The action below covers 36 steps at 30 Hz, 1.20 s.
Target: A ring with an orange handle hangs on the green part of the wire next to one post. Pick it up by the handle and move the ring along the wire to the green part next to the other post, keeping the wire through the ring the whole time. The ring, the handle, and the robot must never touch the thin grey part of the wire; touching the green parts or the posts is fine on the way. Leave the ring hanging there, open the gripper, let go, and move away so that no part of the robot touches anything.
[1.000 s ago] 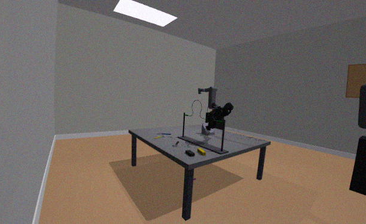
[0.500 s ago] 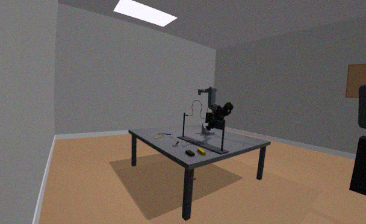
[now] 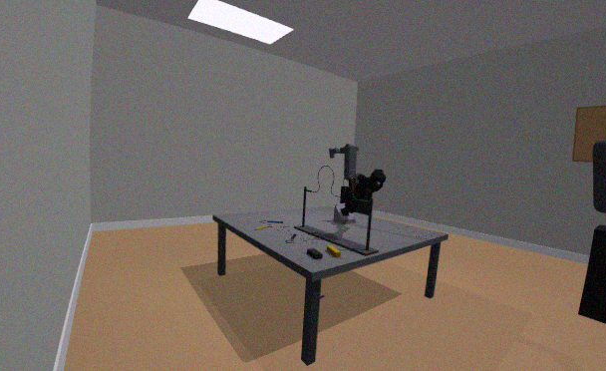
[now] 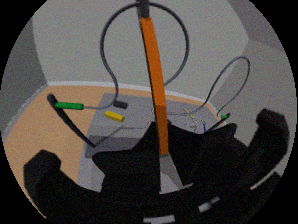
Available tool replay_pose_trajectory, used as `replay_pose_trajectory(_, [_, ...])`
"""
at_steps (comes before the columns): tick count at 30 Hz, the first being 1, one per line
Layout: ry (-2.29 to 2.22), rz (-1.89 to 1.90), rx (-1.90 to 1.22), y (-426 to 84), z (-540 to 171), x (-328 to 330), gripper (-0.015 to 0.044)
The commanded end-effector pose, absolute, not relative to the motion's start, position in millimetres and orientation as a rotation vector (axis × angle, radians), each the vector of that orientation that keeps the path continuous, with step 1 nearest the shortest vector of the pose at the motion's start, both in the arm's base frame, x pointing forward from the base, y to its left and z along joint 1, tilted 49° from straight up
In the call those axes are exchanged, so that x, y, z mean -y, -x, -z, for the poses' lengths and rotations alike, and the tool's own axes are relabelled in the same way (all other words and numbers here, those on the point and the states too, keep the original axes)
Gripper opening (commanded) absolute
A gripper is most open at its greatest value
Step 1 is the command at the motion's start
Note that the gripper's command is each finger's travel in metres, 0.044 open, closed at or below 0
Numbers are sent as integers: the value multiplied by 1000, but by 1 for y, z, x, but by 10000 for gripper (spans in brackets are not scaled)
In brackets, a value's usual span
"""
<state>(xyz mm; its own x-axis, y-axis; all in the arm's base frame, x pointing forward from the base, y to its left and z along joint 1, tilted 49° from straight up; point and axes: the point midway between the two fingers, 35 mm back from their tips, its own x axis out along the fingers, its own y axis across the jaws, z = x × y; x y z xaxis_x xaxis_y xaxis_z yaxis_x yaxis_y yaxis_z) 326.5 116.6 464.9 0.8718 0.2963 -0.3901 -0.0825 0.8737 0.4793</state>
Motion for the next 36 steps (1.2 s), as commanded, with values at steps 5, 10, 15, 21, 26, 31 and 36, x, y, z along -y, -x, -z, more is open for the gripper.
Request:
replay_pose_trajectory(5, [-636, -255, -473, -324, -470, -125, -150])
replay_pose_trajectory(10, [-738, -284, -470, -324, -475, -131, -150])
replay_pose_trajectory(15, [-840, -313, -466, -323, -480, -135, -150])
replay_pose_trajectory(21, [-963, -348, -460, -323, -486, -140, -150])
replay_pose_trajectory(26, [-1065, -376, -454, -322, -492, -143, -150])
replay_pose_trajectory(31, [-1167, -404, -447, -322, -498, -146, -150])
replay_pose_trajectory(36, [-1270, -431, -439, -321, -505, -148, -150])
